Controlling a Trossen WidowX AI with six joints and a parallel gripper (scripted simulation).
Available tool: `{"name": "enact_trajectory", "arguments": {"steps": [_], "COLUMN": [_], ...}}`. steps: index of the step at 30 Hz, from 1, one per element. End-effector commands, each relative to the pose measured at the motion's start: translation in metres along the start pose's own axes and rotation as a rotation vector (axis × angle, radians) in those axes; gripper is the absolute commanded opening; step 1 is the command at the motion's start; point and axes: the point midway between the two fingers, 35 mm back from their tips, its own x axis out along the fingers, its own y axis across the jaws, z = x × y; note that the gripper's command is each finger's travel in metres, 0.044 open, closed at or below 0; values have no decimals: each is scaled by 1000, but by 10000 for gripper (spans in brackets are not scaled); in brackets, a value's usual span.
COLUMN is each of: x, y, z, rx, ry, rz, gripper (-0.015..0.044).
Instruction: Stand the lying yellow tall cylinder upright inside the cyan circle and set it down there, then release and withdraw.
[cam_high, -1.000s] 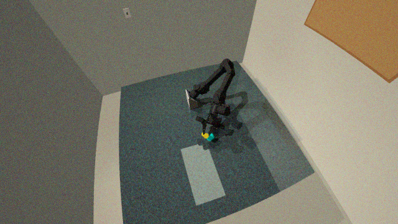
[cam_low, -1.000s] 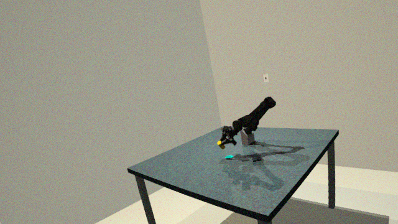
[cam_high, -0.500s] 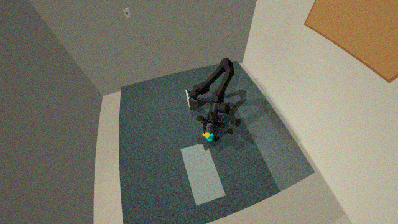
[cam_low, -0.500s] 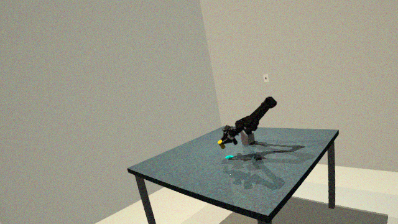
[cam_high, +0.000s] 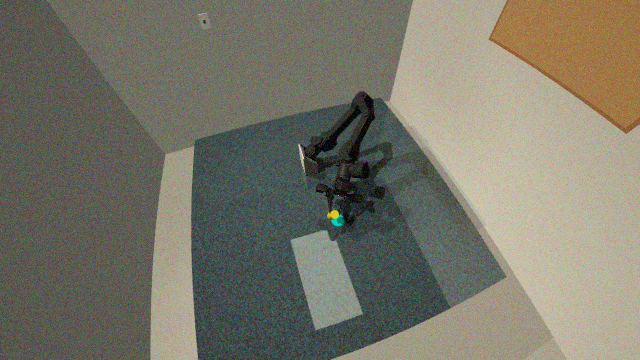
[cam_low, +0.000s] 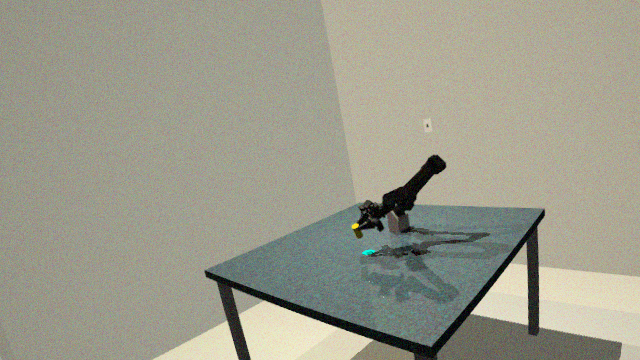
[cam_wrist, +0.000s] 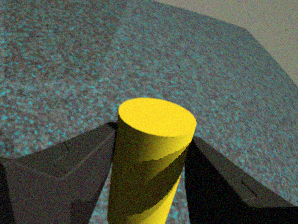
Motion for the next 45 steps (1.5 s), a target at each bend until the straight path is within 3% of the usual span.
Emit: {"name": "enact_trajectory", "arguments": {"steps": [1, 45], "x": [-4, -42], "y": [1, 3], "z": [4, 9], "rx": [16, 212], "ry": [-35, -290], "rz": [9, 131], "gripper": [105, 105]}}
